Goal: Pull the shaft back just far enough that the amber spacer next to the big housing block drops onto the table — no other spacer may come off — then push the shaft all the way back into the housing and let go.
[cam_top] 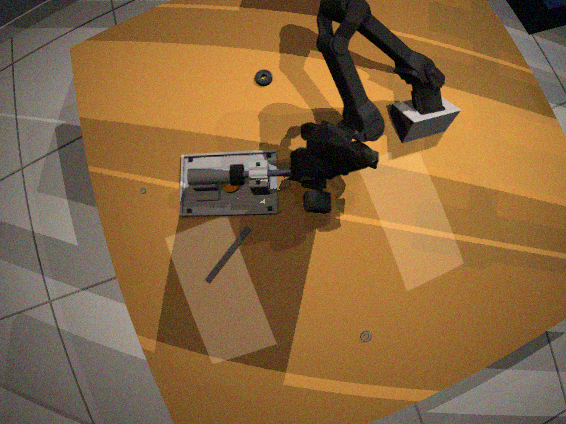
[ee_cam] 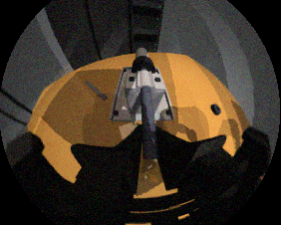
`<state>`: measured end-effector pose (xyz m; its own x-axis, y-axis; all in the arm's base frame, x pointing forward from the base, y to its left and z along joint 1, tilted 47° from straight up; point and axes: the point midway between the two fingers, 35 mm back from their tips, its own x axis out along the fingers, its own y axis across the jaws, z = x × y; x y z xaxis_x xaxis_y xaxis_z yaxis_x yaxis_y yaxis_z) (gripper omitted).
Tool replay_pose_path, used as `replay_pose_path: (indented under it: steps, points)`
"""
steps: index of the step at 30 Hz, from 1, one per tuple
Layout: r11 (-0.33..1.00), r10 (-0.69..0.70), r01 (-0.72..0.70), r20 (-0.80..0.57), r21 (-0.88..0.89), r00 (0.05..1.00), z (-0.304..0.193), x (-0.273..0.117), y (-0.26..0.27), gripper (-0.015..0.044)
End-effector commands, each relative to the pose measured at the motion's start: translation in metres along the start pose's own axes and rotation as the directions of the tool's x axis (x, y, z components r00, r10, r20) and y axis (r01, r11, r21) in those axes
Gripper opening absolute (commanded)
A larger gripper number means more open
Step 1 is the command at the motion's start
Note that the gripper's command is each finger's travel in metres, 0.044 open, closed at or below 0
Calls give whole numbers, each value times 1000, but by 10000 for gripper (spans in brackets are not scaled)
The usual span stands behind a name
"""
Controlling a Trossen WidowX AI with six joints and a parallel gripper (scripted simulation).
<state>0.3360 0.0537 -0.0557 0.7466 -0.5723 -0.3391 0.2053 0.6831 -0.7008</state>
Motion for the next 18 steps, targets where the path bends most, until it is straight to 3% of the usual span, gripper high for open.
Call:
replay_pose_path:
  steps: [1,18]
  points:
    - [1000,-2,2,2,0,1000,2,1,0,0]
    - [1000,-2,2,2,0,1000,6,5,0,0]
